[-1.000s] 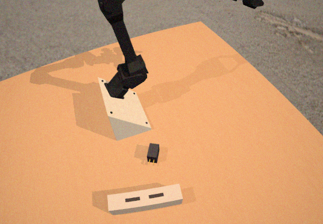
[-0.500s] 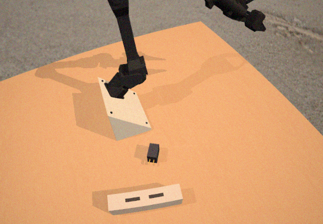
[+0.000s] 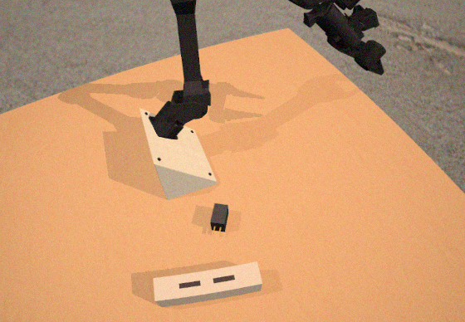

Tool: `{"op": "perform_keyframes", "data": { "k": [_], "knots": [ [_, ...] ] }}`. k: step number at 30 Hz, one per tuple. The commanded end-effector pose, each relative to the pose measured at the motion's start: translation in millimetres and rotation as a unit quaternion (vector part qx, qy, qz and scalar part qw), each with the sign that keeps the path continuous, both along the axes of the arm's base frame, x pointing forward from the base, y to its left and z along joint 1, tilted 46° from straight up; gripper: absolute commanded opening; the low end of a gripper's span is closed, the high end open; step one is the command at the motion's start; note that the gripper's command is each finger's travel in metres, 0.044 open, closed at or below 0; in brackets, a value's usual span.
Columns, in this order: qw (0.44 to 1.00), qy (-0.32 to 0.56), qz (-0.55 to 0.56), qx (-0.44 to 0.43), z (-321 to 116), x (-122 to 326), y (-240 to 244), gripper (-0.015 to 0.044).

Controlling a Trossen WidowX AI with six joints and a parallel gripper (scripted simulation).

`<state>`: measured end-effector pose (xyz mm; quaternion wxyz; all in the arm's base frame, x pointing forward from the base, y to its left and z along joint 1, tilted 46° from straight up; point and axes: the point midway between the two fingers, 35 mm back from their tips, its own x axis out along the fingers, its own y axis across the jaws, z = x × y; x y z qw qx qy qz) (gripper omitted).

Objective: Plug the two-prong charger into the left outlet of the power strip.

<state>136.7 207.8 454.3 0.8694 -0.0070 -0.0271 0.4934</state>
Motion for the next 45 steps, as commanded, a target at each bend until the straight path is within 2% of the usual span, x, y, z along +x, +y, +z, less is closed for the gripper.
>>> {"op": "perform_keyframes", "data": {
  "k": [1,22,45],
  "knots": [
    [0.999,0.026,-0.01,-0.024,-19,14,6,0.044],
    [0.976,0.163,-0.084,-0.117,-107,92,1,0.044],
    [0.904,0.361,-0.154,-0.17,-214,151,-49,0.044]
  ]
}}
